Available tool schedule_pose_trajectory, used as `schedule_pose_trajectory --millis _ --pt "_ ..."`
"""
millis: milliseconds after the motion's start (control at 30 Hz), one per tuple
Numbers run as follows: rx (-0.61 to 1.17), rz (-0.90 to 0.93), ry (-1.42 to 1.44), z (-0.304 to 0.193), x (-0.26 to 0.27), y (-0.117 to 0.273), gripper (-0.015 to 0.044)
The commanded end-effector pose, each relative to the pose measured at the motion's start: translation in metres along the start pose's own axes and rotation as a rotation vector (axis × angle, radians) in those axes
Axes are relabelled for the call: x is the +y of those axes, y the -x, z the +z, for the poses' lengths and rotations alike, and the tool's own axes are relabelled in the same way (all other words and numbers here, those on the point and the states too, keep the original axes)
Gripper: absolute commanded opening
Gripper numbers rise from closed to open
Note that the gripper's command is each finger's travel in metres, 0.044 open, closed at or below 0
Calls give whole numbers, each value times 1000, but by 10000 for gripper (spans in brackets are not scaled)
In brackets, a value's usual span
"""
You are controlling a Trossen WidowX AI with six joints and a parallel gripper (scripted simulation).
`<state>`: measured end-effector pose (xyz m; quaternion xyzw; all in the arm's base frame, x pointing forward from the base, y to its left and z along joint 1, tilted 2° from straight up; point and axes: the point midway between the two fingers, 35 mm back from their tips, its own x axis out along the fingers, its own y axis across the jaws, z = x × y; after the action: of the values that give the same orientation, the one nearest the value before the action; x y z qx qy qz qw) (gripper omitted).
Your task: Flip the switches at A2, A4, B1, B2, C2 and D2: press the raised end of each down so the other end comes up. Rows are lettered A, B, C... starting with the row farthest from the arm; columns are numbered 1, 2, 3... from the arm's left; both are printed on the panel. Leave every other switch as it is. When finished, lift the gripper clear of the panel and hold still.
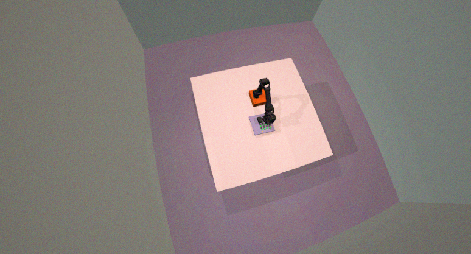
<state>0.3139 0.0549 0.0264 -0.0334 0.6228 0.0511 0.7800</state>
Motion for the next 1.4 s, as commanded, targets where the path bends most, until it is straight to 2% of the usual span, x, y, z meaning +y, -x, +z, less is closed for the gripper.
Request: schedule_pose_trajectory --millis 0,533,733,1133,1267,1367 --pt "-1 5 3 0 1 -1 0" --pt "-1 5 3 0 1 -3 0" --pt "26 4 3 3 0 62 0" --pt "27 4 3 -19 0 62 0" --pt "51 4 3 -18 0 30 0" --pt "53 4 3 -19 0 27 0"
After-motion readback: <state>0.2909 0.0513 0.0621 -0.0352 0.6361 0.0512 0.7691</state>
